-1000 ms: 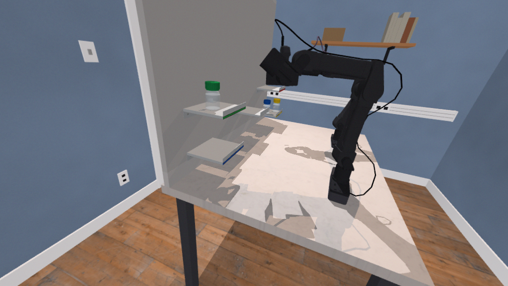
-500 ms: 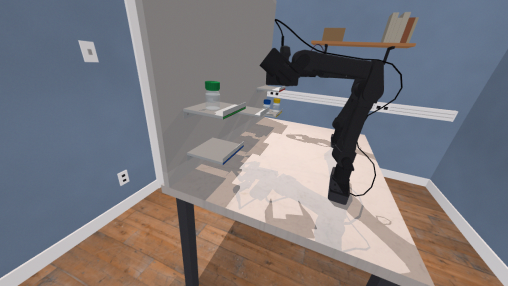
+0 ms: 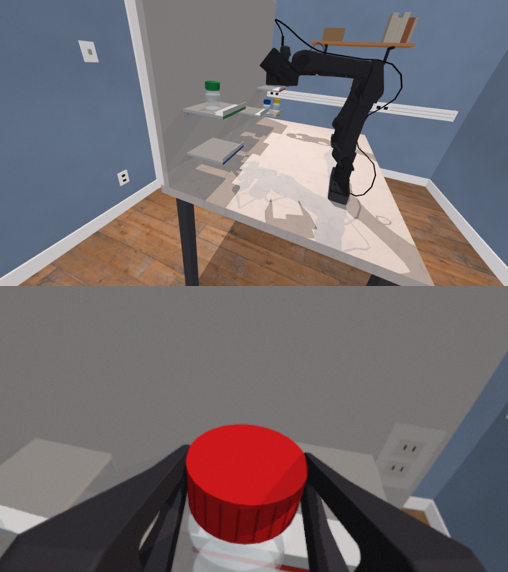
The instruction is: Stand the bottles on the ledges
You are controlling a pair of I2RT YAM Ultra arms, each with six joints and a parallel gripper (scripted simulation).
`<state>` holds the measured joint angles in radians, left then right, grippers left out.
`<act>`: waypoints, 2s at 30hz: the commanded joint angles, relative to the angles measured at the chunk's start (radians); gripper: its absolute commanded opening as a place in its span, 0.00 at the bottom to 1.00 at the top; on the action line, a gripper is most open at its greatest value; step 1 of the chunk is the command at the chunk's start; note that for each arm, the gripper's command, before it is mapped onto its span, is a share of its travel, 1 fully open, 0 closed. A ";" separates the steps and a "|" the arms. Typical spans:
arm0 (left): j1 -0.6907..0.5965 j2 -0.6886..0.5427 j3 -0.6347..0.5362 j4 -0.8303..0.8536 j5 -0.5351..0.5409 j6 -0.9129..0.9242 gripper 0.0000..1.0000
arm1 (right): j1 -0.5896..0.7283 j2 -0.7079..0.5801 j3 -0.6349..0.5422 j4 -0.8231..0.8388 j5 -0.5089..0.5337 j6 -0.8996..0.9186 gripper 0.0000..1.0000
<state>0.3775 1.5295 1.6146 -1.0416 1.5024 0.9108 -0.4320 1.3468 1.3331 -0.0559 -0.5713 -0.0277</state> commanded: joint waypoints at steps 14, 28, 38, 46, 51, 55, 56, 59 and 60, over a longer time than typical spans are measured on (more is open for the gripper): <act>0.002 0.004 0.039 -0.015 0.024 0.008 0.89 | 0.187 -0.100 -0.073 0.062 0.442 0.033 0.50; 0.002 0.004 0.039 -0.015 0.024 0.009 0.89 | 0.194 -0.104 -0.088 0.072 0.444 0.029 0.50; 0.002 0.004 0.039 -0.016 0.024 0.009 0.89 | 0.194 -0.111 -0.029 0.006 0.444 0.030 0.50; 0.002 0.004 0.039 -0.016 0.024 0.009 0.89 | 0.196 -0.095 -0.019 0.038 0.448 0.030 0.50; 0.002 0.004 0.039 -0.016 0.024 0.009 0.89 | 0.201 -0.052 0.000 0.068 0.456 0.029 0.50; 0.002 0.004 0.039 -0.016 0.024 0.009 0.89 | 0.205 -0.027 0.014 0.085 0.461 0.028 0.50; 0.002 0.004 0.039 -0.016 0.024 0.009 0.89 | 0.207 -0.011 0.026 0.093 0.463 0.028 0.50; 0.002 0.004 0.039 -0.016 0.024 0.009 0.89 | 0.214 0.034 0.055 0.116 0.469 0.026 0.50; 0.002 0.004 0.039 -0.016 0.024 0.009 0.89 | 0.214 0.044 0.064 0.095 0.459 0.026 0.50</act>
<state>0.3775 1.5295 1.6146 -1.0428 1.5024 0.9115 -0.2302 1.3678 1.3445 -0.0044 -0.1211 -0.0006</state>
